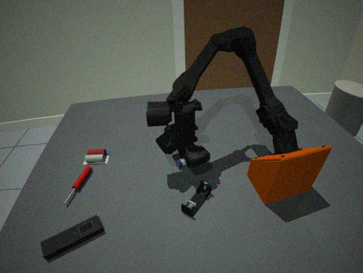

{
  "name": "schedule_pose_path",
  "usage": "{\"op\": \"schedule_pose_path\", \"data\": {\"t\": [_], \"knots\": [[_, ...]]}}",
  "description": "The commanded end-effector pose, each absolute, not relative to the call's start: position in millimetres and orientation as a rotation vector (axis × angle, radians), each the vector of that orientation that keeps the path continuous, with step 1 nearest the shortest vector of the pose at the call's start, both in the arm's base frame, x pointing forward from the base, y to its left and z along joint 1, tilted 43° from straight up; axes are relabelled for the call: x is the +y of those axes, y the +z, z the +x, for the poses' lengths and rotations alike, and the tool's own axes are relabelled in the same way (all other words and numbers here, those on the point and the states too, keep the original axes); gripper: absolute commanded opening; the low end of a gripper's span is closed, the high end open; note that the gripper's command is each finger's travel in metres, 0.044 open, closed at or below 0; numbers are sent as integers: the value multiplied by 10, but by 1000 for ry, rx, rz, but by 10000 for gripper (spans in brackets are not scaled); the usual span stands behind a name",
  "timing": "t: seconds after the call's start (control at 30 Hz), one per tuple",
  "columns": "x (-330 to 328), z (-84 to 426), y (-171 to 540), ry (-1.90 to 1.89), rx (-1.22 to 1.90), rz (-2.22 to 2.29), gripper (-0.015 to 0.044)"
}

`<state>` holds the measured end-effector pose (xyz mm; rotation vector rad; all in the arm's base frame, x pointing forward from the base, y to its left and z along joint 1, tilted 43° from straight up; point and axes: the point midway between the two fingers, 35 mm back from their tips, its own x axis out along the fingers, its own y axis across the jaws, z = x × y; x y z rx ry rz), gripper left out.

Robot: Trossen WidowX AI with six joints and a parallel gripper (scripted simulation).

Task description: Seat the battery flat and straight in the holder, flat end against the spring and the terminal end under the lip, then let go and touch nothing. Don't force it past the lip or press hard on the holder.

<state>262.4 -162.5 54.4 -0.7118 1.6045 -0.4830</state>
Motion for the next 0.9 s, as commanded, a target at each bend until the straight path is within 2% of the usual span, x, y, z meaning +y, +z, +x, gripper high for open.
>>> {"op": "schedule_pose_path", "data": {"t": [0.0,0.03,0.2,0.6,0.87], "knots": [[-1634,2621,525,-477,1608,-715,140],[-1634,2621,525,-477,1608,-715,114],[-1634,2621,525,-477,1608,-715,83],[-1299,2653,875,-475,1608,-713,83],[-1146,2720,786,-426,1620,-743,83]]}}
